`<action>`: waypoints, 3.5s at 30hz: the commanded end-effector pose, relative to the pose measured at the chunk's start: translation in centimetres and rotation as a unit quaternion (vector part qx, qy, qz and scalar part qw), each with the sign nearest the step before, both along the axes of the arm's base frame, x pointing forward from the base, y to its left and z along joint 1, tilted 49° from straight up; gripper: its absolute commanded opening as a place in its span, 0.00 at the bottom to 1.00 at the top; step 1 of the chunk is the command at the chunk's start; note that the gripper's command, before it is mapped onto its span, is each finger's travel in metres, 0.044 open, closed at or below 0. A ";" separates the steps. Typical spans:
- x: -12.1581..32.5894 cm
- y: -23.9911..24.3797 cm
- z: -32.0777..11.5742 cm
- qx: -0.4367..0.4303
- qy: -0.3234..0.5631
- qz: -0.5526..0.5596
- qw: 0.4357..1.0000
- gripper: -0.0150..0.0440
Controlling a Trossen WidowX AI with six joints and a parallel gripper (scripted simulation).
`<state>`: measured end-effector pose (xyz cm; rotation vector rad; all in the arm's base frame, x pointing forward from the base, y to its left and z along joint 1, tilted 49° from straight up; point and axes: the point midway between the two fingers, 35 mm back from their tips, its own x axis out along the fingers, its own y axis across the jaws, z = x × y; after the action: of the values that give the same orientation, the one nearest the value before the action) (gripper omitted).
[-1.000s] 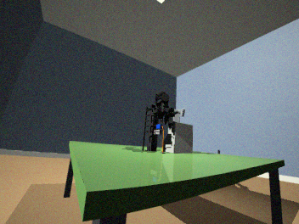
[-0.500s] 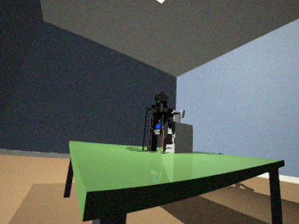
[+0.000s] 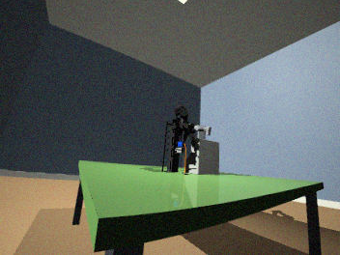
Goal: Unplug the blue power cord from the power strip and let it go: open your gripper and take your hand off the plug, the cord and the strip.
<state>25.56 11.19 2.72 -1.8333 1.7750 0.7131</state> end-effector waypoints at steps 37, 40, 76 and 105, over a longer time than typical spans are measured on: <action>0.0 -0.3 -1.0 -0.001 0.001 0.000 1.000 0.25; 0.1 0.0 -1.4 0.000 0.001 0.000 1.000 0.25; 0.0 1.7 -3.3 -0.002 0.001 0.003 1.000 0.88; -0.2 6.5 -6.8 0.000 0.000 0.003 1.000 1.00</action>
<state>25.38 17.65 -4.09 -1.8462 1.7670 0.7162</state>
